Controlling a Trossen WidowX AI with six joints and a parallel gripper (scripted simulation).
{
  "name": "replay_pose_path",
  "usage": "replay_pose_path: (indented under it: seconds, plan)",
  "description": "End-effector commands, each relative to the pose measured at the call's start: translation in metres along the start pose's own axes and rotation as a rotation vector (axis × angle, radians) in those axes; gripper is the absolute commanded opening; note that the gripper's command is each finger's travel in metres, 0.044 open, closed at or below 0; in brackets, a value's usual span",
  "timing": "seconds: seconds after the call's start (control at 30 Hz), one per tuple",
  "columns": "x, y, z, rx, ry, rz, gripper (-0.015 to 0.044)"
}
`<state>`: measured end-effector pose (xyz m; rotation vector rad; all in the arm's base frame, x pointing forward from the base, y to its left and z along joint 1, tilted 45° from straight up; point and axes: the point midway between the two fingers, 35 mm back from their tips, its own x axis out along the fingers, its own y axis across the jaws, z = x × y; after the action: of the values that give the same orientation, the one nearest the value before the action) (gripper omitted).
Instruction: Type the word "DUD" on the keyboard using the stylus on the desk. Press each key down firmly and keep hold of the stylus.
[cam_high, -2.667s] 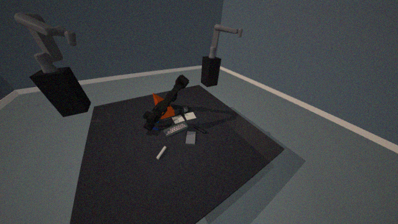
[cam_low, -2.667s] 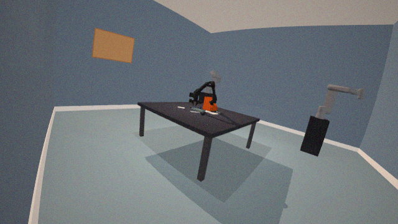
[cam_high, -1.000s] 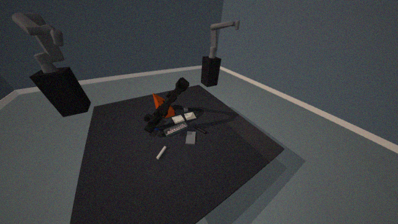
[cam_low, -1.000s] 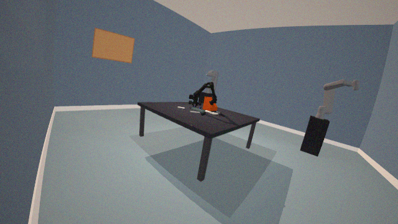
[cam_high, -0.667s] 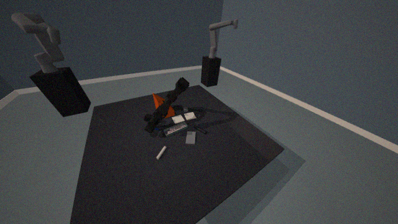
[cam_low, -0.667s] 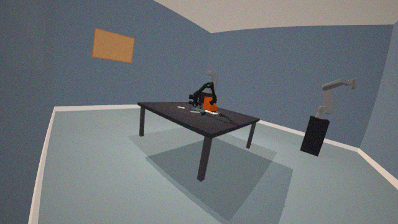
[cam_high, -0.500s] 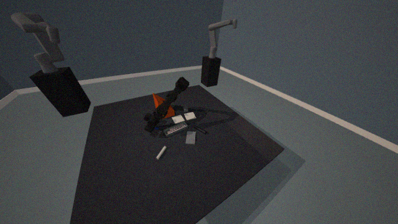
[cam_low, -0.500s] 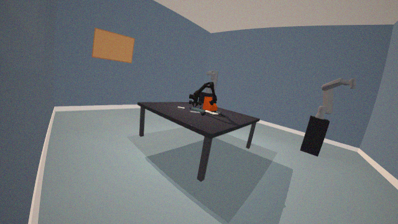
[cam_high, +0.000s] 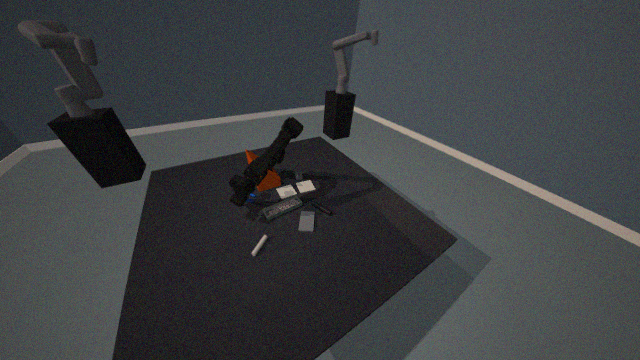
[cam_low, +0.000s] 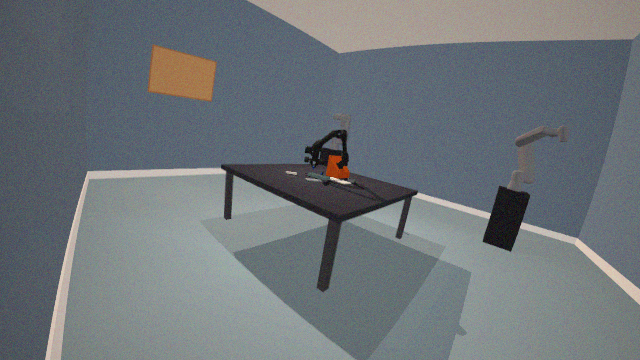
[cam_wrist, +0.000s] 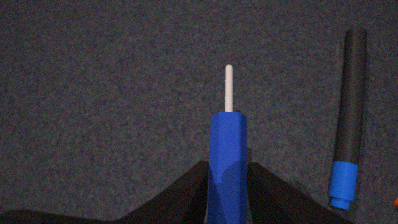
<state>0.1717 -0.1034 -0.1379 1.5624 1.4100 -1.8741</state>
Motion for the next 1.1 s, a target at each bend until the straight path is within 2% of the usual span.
replay_pose_path:
  seconds: [0.0, 0.5, 1.07]
  plan:
    - [0.000, 0.000, 0.000, -0.008, -0.002, 0.000, 0.0000]
    - [-0.040, 0.009, -0.036, -0.660, -0.134, -0.003, 0.0000]
    - [-0.082, 0.001, -0.083, -1.410, -0.253, -0.108, 0.0000]
